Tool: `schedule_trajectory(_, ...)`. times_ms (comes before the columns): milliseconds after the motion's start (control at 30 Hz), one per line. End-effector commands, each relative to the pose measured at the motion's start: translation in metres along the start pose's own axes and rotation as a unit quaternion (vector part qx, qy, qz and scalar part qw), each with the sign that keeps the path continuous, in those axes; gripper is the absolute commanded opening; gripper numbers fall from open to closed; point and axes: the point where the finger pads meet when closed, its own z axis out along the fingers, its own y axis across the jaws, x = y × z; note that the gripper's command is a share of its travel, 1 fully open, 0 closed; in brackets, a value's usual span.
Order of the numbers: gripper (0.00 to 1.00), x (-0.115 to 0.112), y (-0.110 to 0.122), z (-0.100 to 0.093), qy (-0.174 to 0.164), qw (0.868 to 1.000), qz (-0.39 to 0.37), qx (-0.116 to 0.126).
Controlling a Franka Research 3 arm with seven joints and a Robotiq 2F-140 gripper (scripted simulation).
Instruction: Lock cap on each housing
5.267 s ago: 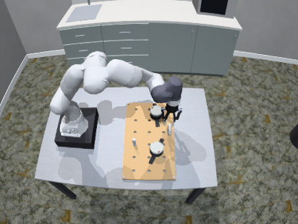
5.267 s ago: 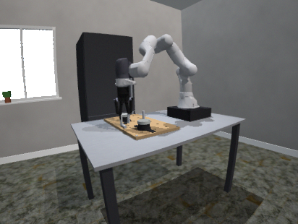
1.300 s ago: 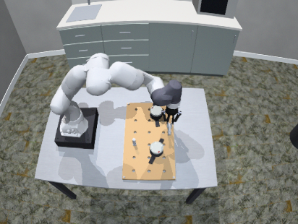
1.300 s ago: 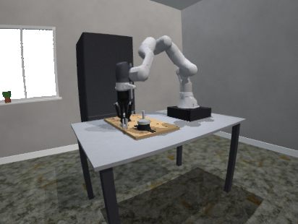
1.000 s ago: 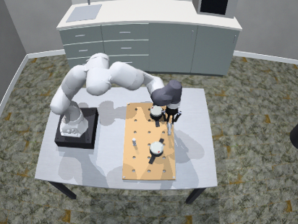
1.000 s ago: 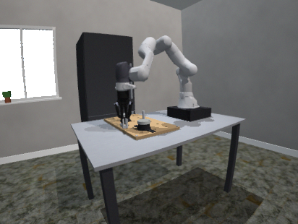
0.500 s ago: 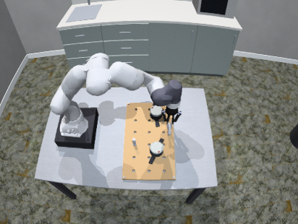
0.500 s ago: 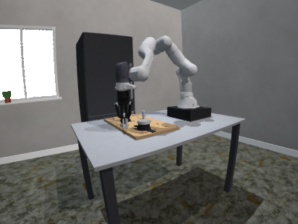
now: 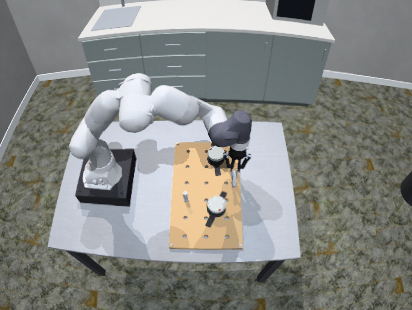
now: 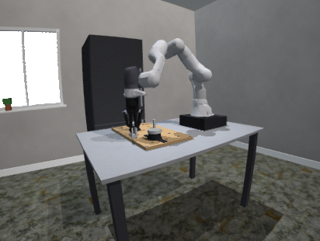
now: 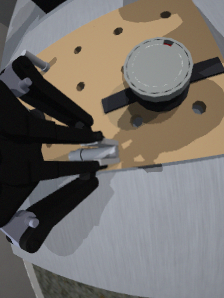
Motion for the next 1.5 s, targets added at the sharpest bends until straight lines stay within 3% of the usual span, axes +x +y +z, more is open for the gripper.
schedule_trajectory(0, 0.1, 0.001, 0.001, -0.002, 0.0, 1.0, 0.002, -0.002)
schedule_trajectory(767, 0.1, 0.001, 0.001, -0.017, 0.0, 1.0, 0.002, -0.002)
schedule_trajectory(1467, 0.1, 0.001, 0.001, -0.049, 0.0, 1.0, 0.002, -0.002)
